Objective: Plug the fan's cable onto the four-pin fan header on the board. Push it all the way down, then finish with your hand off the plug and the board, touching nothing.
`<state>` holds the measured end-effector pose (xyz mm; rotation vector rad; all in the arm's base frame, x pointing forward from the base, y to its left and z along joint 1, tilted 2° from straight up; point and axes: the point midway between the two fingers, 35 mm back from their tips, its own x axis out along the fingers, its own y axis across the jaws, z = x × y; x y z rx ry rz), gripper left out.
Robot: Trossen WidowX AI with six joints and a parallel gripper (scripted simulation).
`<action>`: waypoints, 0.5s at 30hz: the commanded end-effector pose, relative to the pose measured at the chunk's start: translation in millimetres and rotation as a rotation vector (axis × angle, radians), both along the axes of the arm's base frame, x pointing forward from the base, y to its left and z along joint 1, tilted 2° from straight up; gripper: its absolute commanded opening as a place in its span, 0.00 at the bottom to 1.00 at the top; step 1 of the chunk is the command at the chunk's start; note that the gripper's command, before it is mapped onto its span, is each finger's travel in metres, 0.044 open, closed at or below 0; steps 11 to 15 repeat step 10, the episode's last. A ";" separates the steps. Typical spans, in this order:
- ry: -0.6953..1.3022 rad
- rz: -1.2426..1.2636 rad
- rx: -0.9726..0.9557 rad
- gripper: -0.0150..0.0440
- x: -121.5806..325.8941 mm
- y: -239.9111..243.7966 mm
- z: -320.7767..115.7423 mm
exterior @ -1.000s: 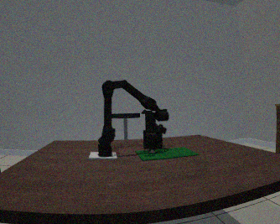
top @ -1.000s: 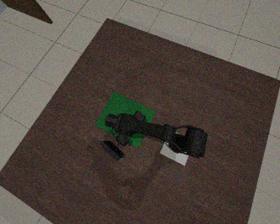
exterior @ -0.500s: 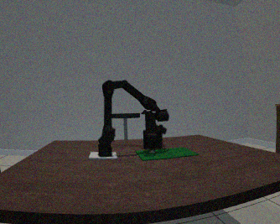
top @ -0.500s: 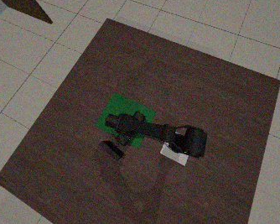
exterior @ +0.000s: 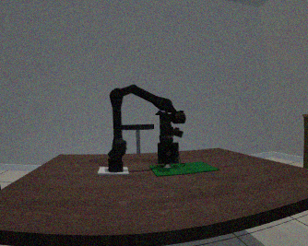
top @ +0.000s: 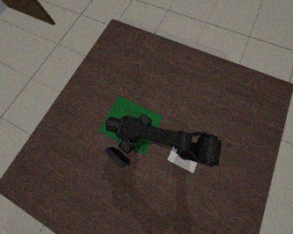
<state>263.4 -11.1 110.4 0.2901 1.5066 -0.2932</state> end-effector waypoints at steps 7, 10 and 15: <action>-0.002 -0.005 -0.003 0.69 -53.6 14.6 9.0; 0.001 -0.005 -0.002 0.69 -89.3 21.0 5.4; 0.001 -0.005 -0.002 0.69 -89.3 21.0 5.4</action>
